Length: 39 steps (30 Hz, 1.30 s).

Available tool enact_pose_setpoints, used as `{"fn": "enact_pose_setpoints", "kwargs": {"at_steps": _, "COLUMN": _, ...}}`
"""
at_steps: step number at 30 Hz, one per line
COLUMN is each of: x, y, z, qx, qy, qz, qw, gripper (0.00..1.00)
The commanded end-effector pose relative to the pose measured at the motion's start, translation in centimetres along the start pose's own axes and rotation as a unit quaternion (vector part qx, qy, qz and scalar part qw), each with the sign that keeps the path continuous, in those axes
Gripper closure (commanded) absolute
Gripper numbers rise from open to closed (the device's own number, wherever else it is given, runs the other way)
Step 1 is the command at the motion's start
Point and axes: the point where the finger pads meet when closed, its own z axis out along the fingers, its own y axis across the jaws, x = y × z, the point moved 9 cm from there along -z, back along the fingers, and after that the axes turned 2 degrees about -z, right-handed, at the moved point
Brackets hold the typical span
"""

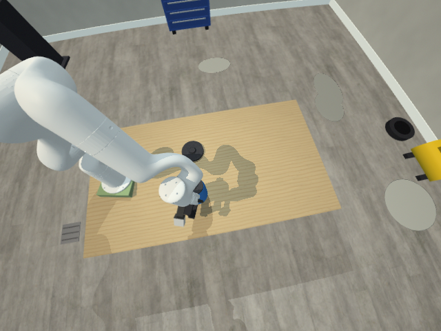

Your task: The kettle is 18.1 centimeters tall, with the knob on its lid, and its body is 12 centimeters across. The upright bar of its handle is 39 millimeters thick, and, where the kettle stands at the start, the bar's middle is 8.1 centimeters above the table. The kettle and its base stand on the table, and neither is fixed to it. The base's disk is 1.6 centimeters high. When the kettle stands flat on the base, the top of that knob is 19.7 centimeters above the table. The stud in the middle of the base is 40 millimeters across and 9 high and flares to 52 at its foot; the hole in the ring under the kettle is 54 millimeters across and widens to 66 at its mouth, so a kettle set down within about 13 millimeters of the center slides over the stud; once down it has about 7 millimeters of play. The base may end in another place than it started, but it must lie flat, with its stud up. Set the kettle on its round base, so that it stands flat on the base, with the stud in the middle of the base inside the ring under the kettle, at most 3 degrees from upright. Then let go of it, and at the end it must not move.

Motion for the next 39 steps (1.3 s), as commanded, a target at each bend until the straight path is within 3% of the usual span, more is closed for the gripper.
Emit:
{"fn": "enact_pose_setpoints", "kwargs": {"at_steps": 1, "x": -0.5, "y": 0.1, "z": -0.1, "qx": 0.001, "qy": 0.000, "qz": 0.000, "qw": 1.000, "gripper": 1.00}}
{"fn": "enact_pose_setpoints", "kwargs": {"at_steps": 18, "x": -4.1, "y": 1.4, "z": -0.1, "qx": 0.001, "qy": 0.000, "qz": 0.000, "qw": 1.000, "gripper": 1.00}}
{"fn": "enact_pose_setpoints", "kwargs": {"at_steps": 39, "x": -10.5, "y": 3.7, "z": -0.1, "qx": 0.001, "qy": 0.000, "qz": 0.000, "qw": 1.000, "gripper": 1.00}}
